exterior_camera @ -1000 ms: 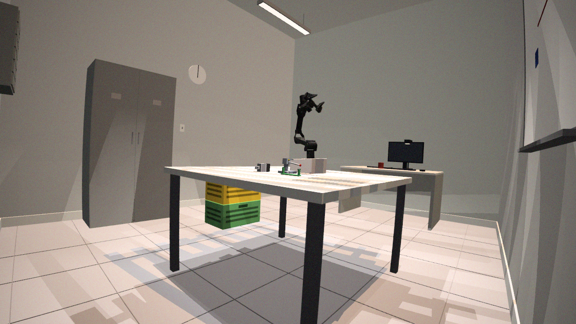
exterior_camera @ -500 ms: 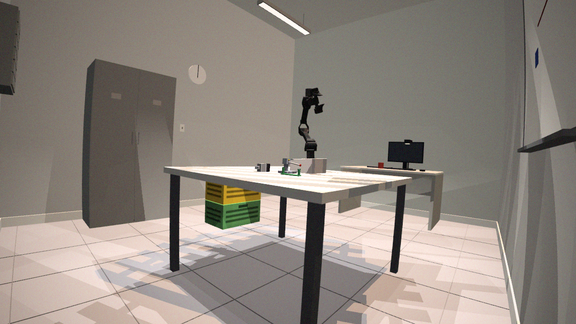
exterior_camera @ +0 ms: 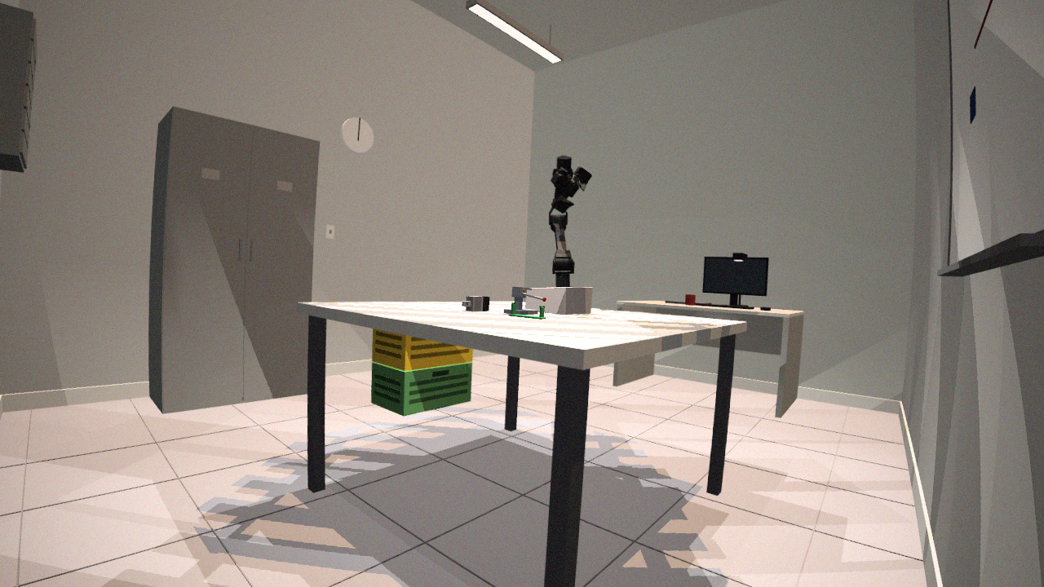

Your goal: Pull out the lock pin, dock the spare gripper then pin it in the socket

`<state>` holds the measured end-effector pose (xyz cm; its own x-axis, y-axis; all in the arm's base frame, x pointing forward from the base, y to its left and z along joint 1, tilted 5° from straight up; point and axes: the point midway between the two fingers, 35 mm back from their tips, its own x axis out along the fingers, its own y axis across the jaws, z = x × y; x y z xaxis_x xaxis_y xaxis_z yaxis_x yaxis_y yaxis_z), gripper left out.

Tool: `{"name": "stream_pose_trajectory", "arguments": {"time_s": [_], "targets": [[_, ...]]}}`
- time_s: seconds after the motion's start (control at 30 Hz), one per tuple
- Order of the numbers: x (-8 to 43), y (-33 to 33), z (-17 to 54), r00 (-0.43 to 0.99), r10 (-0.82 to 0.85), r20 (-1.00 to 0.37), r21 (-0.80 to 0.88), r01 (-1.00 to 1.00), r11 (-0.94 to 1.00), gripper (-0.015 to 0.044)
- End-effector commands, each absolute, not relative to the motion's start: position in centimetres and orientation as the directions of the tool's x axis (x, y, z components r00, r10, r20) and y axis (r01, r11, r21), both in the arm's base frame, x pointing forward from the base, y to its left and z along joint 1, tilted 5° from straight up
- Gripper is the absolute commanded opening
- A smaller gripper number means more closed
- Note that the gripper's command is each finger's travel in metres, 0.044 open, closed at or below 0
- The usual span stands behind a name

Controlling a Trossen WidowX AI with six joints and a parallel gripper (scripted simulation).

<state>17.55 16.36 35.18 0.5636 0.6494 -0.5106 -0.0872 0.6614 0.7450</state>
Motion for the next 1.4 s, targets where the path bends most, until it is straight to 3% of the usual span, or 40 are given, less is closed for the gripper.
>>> {"name": "stream_pose_trajectory", "arguments": {"time_s": [0.0,0.27,0.53,0.9,1.37], "targets": [[22.5,16.1,29.7,0.531,0.476,-0.701,0.388,-0.276,0.879,0.0300],[26.4,14.6,24.1,0.441,0.301,-0.846,0.032,-0.521,0.853,0.0300],[29.0,12.2,18.2,0.299,0.130,-0.945,-0.164,-0.782,0.602,0.0300],[30.4,7.9,10.5,0.047,-0.066,-0.997,-0.052,-0.996,0.075,0.0300],[30.5,7.8,9.7,0.043,-0.069,-0.997,-0.047,-0.997,0.066,0.0300]]}}
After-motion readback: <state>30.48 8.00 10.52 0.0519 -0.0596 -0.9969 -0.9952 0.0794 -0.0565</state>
